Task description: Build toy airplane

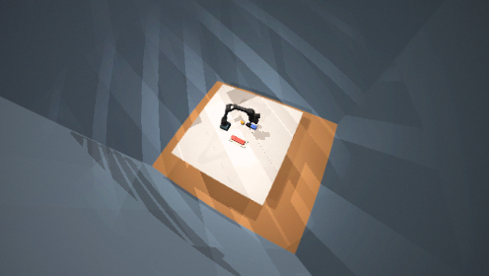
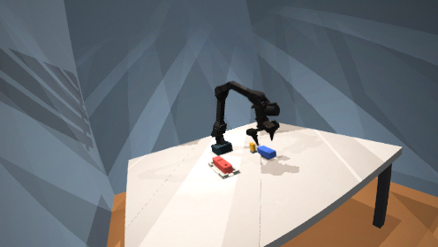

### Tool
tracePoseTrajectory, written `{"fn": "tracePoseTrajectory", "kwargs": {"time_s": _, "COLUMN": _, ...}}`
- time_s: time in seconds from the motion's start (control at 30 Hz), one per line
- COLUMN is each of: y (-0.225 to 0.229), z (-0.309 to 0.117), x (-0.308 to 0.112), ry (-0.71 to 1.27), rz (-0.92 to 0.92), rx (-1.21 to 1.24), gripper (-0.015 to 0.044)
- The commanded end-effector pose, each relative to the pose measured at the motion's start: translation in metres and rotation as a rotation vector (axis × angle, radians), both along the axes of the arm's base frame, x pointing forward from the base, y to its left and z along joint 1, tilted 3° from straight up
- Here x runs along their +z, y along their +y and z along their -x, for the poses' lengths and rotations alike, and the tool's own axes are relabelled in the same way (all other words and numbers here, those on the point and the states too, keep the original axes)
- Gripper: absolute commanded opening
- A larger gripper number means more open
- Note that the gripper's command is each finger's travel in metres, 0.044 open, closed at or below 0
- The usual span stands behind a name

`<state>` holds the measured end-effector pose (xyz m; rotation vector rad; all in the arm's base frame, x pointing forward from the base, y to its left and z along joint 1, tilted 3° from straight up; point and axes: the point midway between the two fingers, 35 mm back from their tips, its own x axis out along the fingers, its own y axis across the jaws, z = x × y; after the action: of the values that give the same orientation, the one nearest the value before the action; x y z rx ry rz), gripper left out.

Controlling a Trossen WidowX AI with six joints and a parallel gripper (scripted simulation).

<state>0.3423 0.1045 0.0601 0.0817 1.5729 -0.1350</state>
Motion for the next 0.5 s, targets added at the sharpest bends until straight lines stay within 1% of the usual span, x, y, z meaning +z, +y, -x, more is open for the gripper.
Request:
{"fn": "tracePoseTrajectory", "kwargs": {"time_s": 0.0, "y": 0.001, "z": 0.000, "x": -0.007, "ry": -0.003, "rz": -0.003, "rx": -0.007, "gripper": 0.0440}}
{"fn": "tracePoseTrajectory", "kwargs": {"time_s": 0.1, "y": 0.000, "z": 0.000, "x": -0.019, "ry": -0.003, "rz": -0.003, "rx": -0.007, "gripper": 0.0440}}
{"fn": "tracePoseTrajectory", "kwargs": {"time_s": 0.47, "y": 0.000, "z": 0.000, "x": -0.029, "ry": -0.003, "rz": -0.003, "rx": -0.006, "gripper": 0.0440}}
